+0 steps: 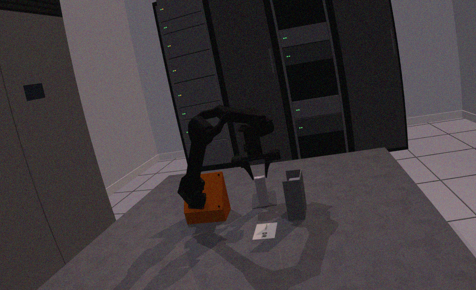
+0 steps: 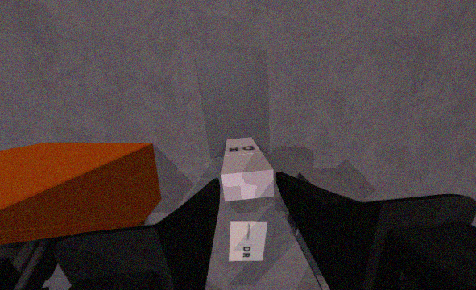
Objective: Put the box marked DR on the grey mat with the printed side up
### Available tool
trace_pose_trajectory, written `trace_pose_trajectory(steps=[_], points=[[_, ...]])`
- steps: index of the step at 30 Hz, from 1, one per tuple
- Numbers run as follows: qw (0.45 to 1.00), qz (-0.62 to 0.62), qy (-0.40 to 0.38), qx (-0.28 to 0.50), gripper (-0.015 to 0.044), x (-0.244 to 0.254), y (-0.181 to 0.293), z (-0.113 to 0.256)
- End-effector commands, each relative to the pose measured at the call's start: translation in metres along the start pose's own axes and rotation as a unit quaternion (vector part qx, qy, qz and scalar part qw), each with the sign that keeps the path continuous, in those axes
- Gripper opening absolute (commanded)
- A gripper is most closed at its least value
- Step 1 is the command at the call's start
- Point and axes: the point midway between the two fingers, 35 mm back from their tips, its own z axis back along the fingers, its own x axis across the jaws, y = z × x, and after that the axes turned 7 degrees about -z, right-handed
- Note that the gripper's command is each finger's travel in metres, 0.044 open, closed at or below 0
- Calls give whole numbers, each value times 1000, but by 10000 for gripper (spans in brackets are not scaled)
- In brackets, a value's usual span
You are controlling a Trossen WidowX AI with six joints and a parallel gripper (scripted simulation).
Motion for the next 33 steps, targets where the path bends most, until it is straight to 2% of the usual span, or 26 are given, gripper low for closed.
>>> trace_pose_trajectory(steps=[1, 4, 9, 12, 17, 20, 29, 33], points=[[1000, 0, 0, 0, 240, 0, 0, 2], [1000, 4, 1, 2, 240, 0, 0, 16], [1000, 4, 5, 1, 240, 1, 0, 16], [999, 4, 36, -10, 240, 2, 0, 17], [992, 2, 124, -40, 240, 9, 2, 40], [994, 3, 102, -34, 240, 8, 0, 36], [994, 3, 102, -34, 240, 8, 0, 36], [994, 3, 103, -34, 345, 8, 1, 47]])
